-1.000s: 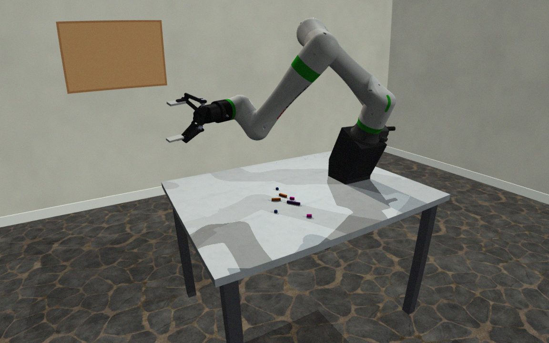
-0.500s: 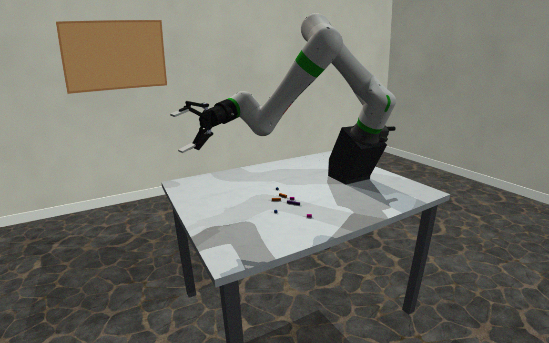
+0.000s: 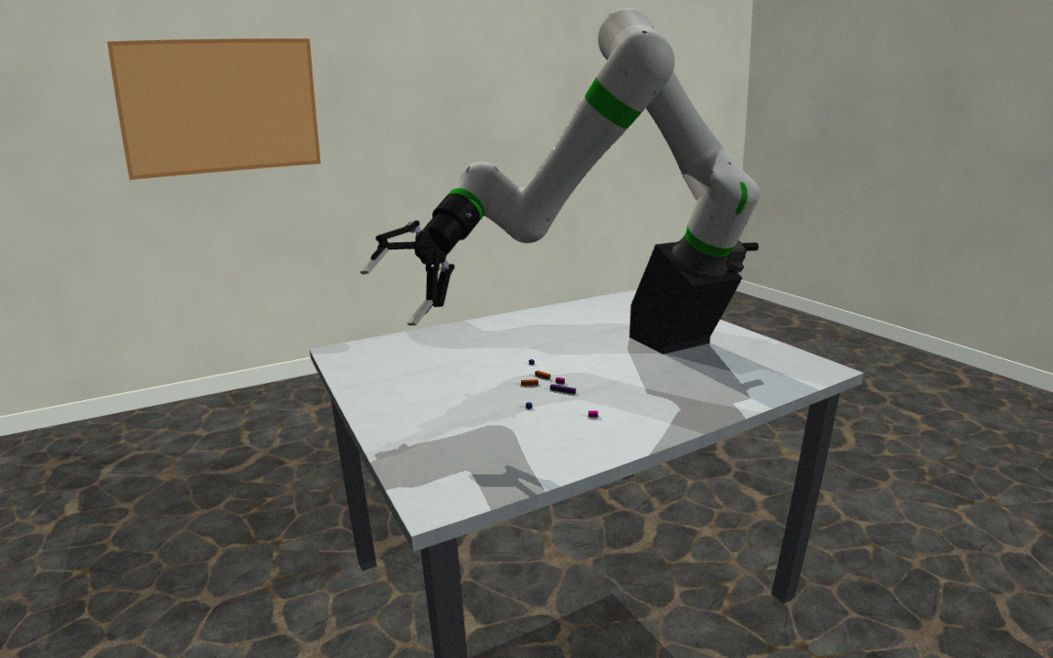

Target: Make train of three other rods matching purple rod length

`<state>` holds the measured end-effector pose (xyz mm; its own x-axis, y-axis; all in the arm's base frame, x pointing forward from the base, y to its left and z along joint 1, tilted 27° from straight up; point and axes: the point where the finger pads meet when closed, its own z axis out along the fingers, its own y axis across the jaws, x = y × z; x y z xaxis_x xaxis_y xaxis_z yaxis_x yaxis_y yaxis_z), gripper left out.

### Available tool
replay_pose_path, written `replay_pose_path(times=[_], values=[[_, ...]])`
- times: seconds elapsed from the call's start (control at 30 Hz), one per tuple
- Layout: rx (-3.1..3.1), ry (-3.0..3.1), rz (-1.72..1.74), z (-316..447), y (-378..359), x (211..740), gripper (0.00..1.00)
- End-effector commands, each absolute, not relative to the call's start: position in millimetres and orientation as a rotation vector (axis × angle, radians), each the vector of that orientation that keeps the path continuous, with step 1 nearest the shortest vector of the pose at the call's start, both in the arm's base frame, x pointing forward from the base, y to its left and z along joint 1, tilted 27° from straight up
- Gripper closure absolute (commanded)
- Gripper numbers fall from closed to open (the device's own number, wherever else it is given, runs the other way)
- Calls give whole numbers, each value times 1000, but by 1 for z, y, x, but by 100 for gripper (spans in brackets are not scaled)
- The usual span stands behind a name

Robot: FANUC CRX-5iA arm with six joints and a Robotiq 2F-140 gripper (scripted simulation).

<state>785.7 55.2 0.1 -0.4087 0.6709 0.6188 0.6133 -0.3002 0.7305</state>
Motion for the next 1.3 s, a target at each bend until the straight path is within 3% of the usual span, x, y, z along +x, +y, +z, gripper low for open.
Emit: replay_pose_path(times=[0.0, 0.6, 0.73, 0.77, 1.27], values=[[1824, 1900, 1810, -15, 64, 759, 0], [2586, 2005, 1318, -98, 87, 589, 0], [2609, 2002, 1295, -100, 87, 583, 0], [2717, 1983, 1176, -112, 88, 553, 0], [3061, 1800, 642, -150, 83, 425, 0]])
